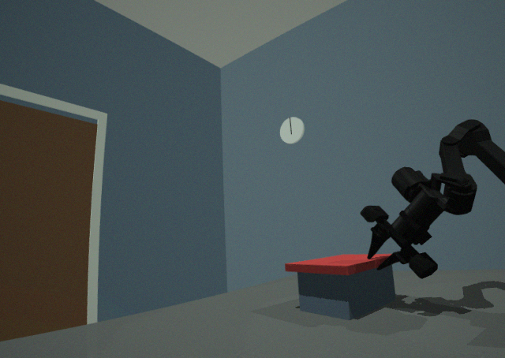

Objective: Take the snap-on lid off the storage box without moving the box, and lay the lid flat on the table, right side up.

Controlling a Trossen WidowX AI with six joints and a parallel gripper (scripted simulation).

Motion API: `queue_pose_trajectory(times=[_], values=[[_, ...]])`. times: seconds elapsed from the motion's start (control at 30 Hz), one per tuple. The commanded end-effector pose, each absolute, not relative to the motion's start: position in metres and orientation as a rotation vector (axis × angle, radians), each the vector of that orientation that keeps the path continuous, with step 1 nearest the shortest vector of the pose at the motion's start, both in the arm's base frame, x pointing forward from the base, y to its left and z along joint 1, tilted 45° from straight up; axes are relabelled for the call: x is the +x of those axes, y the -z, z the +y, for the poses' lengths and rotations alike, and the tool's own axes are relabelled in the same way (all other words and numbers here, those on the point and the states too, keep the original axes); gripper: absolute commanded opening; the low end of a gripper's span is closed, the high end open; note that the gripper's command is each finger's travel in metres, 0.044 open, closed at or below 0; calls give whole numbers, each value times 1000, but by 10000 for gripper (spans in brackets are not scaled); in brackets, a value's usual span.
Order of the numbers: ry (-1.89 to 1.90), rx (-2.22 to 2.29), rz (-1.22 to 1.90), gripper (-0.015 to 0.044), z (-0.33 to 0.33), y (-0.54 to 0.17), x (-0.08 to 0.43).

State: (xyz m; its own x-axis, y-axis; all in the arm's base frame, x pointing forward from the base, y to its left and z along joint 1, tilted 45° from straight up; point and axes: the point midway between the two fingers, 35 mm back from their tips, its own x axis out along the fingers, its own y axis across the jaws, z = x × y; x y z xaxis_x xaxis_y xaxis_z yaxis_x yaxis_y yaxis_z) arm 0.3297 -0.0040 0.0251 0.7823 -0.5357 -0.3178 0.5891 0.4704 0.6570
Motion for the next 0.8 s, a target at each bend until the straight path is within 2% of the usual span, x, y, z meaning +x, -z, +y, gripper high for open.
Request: queue_pose_trajectory(times=[0.0, 0.77], values=[[691, 834, 70, 0, -3, -26, 330], [691, 834, 70, 0, 0, -29, 329]])
